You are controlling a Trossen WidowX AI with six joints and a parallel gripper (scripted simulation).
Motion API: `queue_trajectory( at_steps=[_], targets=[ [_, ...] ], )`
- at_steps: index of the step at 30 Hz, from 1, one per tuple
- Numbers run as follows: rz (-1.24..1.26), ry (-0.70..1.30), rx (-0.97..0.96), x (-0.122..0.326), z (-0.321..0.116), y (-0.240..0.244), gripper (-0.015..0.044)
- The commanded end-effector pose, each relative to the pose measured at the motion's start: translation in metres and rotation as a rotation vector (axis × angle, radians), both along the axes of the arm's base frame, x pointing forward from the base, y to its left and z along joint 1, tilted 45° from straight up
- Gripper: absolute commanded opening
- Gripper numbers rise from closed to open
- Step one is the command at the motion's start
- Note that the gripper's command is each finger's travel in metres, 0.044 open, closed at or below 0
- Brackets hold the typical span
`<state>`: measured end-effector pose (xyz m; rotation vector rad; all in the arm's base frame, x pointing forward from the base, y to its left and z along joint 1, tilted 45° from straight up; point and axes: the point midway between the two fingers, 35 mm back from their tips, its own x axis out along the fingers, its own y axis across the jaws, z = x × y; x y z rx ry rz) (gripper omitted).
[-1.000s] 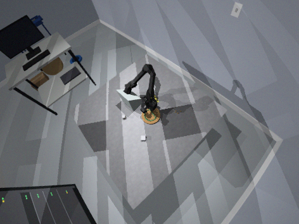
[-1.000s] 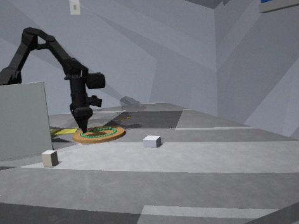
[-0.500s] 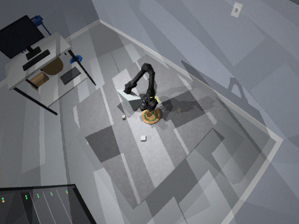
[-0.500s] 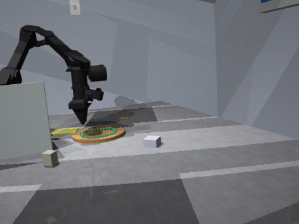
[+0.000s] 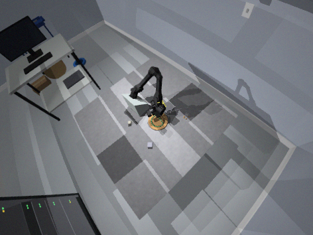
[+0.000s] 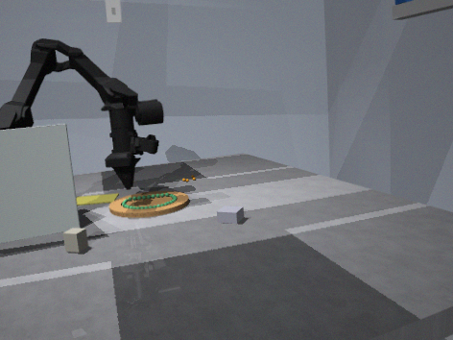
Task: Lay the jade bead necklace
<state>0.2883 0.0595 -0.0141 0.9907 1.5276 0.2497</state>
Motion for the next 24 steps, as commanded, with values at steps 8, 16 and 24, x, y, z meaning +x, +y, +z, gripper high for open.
queue_trajectory(
  at_steps=[8,16,24],
  targets=[
    [-0.003,0.008,0.003,0.001,-0.012,0.012,0.012],
    [-0.004,0.013,0.005,0.001,-0.021,0.021,0.012],
    [-0.004,0.014,0.006,0.001,-0.022,0.023,0.012]
  ],
)
